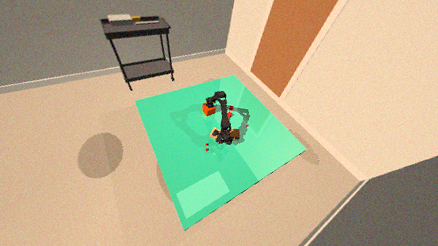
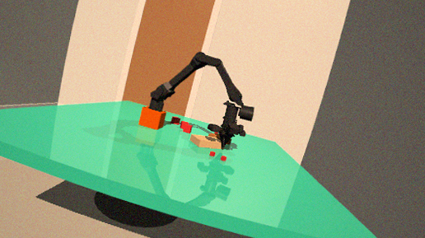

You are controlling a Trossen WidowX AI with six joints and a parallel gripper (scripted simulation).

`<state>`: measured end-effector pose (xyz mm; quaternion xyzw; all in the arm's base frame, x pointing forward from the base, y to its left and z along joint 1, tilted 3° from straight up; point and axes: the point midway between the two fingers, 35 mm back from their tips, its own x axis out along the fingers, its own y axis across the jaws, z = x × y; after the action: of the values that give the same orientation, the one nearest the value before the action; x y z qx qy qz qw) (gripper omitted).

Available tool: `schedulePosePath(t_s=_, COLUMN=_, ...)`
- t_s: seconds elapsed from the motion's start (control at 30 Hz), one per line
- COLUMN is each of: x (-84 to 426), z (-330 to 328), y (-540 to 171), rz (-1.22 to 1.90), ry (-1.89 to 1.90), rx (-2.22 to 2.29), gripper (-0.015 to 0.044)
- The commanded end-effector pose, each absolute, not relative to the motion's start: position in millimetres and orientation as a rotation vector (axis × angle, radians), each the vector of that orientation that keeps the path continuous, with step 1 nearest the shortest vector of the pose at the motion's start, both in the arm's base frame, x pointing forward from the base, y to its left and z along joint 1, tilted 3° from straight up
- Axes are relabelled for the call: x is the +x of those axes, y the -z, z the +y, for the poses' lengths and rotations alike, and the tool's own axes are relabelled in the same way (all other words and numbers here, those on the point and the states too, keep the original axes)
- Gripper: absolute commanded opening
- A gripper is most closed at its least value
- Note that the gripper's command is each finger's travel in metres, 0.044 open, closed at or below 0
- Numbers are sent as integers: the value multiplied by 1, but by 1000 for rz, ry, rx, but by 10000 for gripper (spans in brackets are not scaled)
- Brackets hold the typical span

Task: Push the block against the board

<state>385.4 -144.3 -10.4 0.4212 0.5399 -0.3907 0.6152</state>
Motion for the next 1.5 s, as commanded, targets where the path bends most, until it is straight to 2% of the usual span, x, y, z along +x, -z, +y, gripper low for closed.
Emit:
schedulePosePath(t_s=0.0, x=377, z=-131, y=19, rz=1277, ry=902, rx=977, gripper=0)
schedulePosePath(t_s=1.47, x=350, z=-72, y=22, rz=1282, ry=901, rx=980, gripper=0)
